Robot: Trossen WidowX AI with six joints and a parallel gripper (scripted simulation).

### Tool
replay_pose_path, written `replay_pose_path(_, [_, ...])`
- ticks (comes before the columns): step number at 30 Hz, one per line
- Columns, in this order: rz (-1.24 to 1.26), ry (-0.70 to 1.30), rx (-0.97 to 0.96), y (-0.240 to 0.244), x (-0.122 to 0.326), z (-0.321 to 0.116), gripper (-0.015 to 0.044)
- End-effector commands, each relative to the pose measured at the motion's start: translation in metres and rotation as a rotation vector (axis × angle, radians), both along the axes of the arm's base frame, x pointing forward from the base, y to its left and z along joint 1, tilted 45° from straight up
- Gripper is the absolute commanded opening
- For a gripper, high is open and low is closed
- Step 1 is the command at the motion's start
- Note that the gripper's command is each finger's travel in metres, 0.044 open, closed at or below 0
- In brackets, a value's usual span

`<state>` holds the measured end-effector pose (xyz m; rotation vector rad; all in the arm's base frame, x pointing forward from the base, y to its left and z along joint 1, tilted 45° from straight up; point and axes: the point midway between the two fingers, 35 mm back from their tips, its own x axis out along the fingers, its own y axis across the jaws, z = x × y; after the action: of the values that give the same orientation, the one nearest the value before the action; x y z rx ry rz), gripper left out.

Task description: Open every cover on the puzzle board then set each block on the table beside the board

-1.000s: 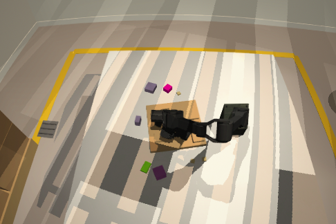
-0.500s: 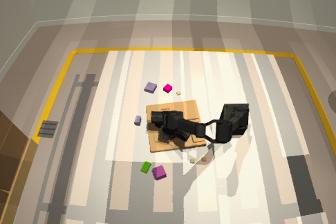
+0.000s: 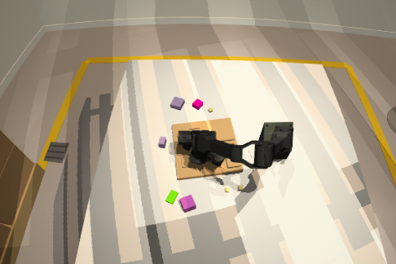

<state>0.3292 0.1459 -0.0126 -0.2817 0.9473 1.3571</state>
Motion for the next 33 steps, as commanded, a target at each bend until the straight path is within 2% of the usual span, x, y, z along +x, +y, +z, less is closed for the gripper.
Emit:
replay_pose_path(1, [0.0,-0.007,0.0,-0.003,0.002,0.004,0.008])
replay_pose_path(33, [-0.002,0.001,0.0,-0.032,0.005,0.031,0.008])
